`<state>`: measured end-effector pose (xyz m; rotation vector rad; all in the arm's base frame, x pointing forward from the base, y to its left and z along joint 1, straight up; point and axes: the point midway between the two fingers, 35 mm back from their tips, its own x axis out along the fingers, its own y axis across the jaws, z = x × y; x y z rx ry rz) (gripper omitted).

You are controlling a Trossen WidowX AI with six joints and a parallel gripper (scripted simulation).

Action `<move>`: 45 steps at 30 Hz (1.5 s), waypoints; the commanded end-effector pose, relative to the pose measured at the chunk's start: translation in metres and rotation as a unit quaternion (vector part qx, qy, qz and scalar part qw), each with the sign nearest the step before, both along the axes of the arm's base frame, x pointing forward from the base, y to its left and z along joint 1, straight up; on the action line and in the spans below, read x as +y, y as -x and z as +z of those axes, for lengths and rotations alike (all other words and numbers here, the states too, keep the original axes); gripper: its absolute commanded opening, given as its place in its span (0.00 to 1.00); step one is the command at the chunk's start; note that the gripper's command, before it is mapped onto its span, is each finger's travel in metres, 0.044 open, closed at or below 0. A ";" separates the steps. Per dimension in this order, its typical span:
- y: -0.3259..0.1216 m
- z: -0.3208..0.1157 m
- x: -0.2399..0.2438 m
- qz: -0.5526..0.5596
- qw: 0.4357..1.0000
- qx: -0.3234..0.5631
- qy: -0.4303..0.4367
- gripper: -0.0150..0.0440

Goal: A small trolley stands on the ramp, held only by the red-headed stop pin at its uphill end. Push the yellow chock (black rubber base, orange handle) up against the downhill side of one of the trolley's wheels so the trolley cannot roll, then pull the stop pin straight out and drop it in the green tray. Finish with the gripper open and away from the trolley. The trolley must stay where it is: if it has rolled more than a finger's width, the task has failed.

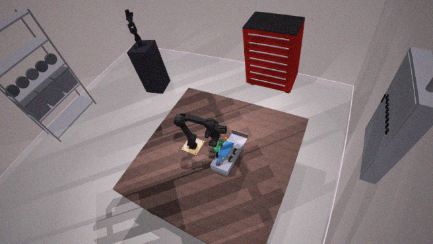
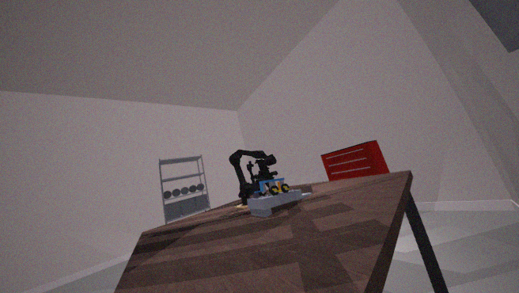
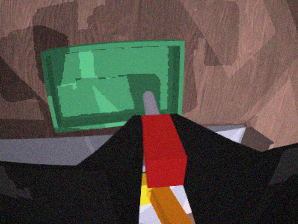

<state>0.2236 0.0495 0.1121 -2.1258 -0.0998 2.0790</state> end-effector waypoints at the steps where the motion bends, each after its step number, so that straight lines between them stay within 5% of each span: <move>1: 0.000 -0.012 0.007 0.000 1.000 0.000 -0.009 0.25; 12: 0.000 -0.034 0.020 0.000 1.000 0.000 -0.010 0.25; 20: 0.000 -0.034 0.015 0.000 1.000 0.000 -0.010 0.58; 45: 0.001 -0.041 -0.001 0.000 1.000 0.000 -0.009 0.58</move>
